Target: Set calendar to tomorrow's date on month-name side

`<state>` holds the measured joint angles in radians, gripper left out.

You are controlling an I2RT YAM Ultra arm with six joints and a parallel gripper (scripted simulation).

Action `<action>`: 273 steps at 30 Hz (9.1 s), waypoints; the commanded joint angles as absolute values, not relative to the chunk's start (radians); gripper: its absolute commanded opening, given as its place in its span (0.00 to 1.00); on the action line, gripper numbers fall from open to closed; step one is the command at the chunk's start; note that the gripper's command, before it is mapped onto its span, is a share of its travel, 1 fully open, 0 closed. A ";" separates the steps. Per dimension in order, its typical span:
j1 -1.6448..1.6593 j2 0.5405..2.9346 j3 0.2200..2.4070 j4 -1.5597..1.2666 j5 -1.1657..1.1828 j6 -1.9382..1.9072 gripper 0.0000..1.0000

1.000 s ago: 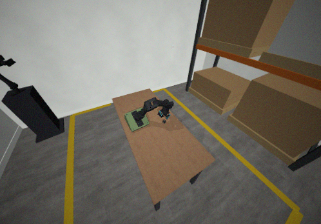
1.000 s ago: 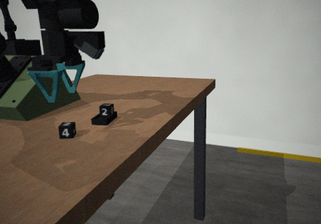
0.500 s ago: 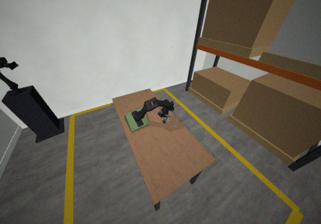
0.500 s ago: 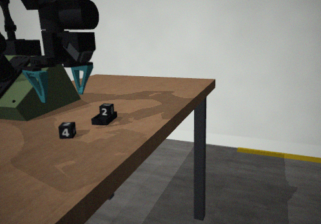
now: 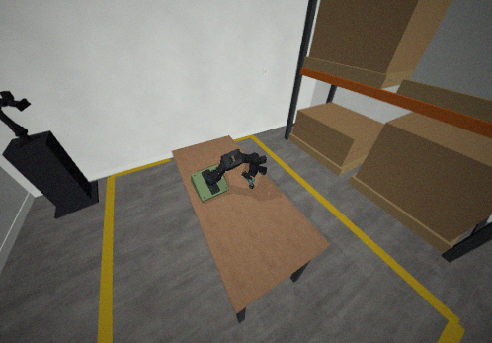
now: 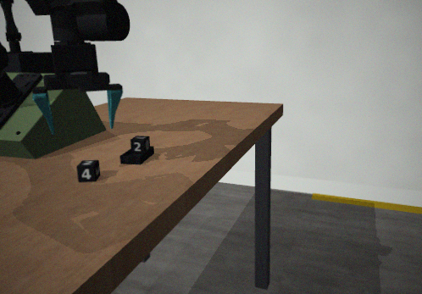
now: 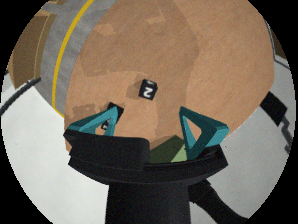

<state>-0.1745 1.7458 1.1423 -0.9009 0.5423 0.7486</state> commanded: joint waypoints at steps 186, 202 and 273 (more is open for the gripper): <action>-0.077 1.723 0.985 -0.699 0.758 1.123 0.47; 0.013 1.744 0.845 -0.488 0.988 1.141 0.47; 0.047 1.922 0.587 0.282 1.269 0.852 0.47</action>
<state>0.0433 1.9278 0.5854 0.2279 1.2648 0.8768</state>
